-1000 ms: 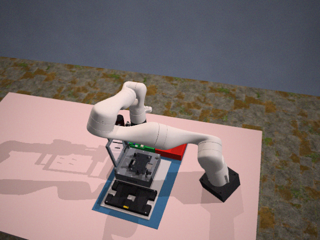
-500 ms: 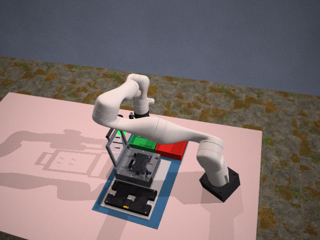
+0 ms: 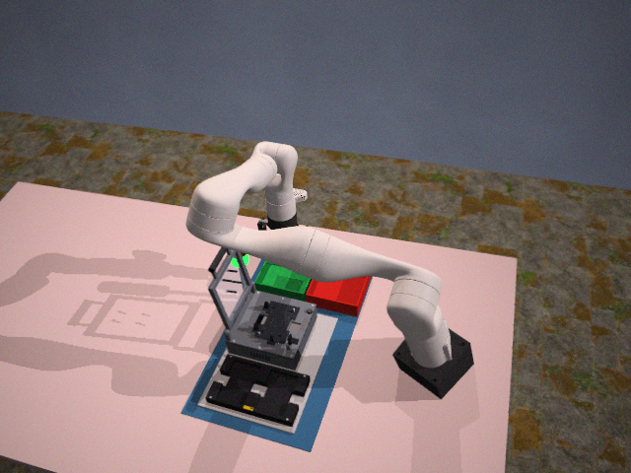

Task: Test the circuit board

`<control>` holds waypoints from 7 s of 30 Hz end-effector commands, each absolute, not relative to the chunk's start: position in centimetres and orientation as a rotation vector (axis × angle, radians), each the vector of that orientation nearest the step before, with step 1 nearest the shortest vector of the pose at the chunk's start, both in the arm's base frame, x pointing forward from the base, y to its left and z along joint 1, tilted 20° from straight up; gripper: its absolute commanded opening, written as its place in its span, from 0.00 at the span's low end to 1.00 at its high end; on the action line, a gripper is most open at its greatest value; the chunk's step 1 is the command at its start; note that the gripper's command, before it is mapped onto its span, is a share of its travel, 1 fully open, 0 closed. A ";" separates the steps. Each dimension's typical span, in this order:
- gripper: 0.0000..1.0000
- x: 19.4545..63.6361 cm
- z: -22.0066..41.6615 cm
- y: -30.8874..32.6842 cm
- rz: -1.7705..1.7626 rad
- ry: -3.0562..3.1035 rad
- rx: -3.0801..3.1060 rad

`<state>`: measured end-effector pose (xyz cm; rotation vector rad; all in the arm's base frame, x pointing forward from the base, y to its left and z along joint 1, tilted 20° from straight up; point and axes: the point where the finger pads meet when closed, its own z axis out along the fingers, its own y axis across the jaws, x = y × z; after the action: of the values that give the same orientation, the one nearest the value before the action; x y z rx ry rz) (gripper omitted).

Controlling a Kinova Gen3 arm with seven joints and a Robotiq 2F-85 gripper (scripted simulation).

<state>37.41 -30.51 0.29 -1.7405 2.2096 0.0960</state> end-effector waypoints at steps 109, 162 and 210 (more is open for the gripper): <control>0.77 39.7 -9.1 -28.2 0.095 2.203 -1.740; 0.77 39.7 -9.2 -28.2 0.095 2.203 -1.740; 0.77 39.7 -9.4 -28.2 0.095 2.203 -1.740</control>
<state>39.49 -27.99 -9.27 -1.7336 2.2090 0.1052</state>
